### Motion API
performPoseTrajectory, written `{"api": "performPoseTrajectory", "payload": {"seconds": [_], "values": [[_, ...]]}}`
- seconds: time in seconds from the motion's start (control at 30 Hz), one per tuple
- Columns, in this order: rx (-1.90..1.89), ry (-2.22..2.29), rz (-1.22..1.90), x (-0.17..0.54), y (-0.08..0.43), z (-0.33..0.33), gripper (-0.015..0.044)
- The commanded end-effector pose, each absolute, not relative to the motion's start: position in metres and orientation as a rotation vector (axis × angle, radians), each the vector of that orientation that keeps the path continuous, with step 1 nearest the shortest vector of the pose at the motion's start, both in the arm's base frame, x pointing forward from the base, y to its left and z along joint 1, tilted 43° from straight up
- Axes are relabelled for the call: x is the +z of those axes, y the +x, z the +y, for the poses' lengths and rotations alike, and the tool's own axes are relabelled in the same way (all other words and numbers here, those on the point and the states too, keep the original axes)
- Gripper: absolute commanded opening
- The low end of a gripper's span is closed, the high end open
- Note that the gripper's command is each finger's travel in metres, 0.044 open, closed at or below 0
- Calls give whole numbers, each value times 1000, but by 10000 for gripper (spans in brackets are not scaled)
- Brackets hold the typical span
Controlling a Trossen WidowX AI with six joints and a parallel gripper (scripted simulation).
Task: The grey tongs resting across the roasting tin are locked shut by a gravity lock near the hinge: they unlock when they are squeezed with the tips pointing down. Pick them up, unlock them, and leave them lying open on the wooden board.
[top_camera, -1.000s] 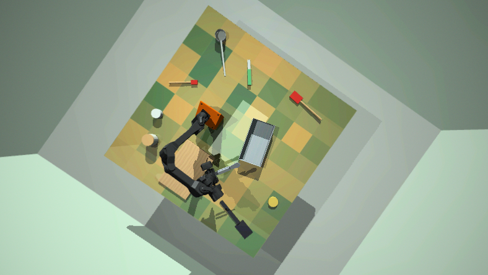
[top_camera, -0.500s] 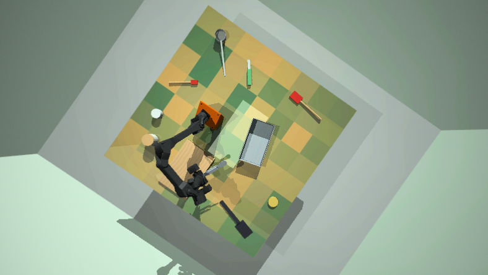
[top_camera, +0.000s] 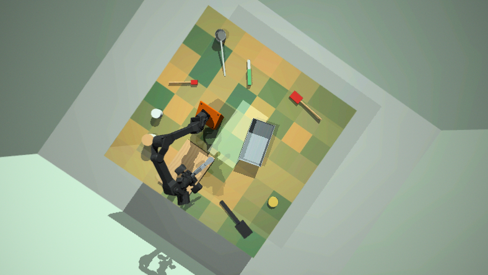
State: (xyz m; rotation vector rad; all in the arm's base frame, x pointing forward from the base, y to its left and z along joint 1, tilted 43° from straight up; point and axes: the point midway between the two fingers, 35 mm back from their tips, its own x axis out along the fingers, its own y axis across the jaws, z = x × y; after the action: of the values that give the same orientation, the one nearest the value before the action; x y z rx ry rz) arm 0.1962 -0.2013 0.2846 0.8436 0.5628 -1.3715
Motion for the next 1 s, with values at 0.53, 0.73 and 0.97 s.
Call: {"api": "performPoseTrajectory", "payload": {"seconds": [0.53,0.73,0.97], "values": [[-1282,584,640,323,127,-224,-150],[-1282,584,640,323,127,-224,-150],[-1280,551,620,323,129,-225,-150]]}}
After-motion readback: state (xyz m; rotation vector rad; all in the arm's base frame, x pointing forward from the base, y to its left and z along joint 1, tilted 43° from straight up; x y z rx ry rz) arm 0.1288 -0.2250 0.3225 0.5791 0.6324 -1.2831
